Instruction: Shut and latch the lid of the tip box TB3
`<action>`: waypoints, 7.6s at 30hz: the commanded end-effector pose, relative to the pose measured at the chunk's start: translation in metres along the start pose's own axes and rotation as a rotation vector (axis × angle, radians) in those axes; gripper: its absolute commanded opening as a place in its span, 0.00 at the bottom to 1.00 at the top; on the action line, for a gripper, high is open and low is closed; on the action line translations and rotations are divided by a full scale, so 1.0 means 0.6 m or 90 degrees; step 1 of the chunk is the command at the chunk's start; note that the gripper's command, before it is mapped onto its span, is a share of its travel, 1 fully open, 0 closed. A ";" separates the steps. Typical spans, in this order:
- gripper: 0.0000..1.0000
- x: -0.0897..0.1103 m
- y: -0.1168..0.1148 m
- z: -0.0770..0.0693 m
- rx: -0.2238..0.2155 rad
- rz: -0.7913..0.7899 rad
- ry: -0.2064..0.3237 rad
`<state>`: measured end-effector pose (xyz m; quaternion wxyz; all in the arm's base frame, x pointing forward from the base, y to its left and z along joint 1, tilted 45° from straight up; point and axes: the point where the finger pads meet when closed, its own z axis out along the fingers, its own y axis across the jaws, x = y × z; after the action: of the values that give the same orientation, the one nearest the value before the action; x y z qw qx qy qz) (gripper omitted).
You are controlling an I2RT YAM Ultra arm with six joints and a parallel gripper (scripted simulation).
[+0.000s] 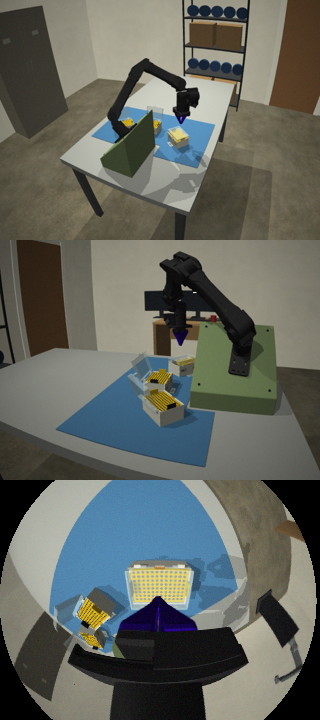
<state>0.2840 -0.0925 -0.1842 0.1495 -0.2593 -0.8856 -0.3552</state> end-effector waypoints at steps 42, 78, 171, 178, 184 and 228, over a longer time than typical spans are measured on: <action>0.00 -0.006 -0.004 -0.104 0.000 -0.001 -0.018; 0.00 -0.006 -0.004 -0.104 0.000 -0.001 -0.018; 0.00 0.088 -0.004 0.025 -0.001 -0.001 -0.017; 0.00 0.088 -0.004 0.025 -0.001 -0.001 -0.017; 0.00 0.088 -0.004 0.025 -0.001 -0.001 -0.017; 0.00 0.087 -0.003 0.056 -0.001 -0.001 -0.017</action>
<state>0.2292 -0.0464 -0.1829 0.1563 -0.2591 -0.8843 -0.3556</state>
